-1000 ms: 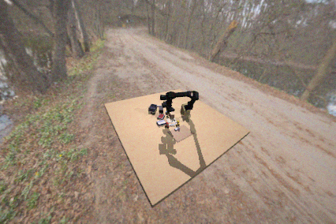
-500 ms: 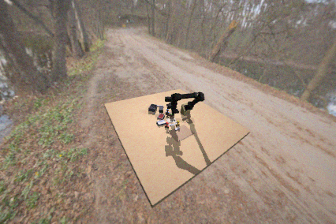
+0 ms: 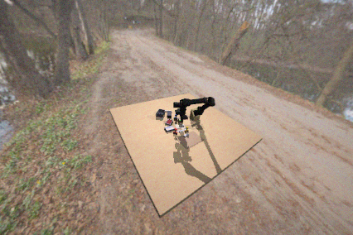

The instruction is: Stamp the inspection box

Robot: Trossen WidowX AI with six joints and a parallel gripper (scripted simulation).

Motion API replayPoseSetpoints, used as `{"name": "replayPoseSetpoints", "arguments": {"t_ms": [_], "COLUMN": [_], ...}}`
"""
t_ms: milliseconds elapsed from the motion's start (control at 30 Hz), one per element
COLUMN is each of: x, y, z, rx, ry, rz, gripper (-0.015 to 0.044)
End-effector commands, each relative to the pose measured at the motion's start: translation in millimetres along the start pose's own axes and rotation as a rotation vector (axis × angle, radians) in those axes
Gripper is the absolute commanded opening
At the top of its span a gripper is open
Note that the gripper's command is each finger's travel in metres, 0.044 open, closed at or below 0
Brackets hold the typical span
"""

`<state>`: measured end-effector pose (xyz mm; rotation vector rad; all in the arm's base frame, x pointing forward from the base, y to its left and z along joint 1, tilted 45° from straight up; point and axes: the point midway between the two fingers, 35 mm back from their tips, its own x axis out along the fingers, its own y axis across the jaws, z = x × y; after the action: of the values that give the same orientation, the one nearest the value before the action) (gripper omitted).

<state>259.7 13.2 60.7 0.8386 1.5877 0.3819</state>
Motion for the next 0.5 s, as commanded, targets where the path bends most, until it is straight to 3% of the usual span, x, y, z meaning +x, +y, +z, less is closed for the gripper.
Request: {"name": "replayPoseSetpoints", "arguments": {"t_ms": [0, 467], "x": [3.8, 13.2], "y": [0.1, 0.0], "z": [-1.0, -0.4], "rx": [0.008, 0.008], "ry": [0.004, 0.002], "rz": [0.004, 0.004], "gripper": [0.0, 0.0]}}
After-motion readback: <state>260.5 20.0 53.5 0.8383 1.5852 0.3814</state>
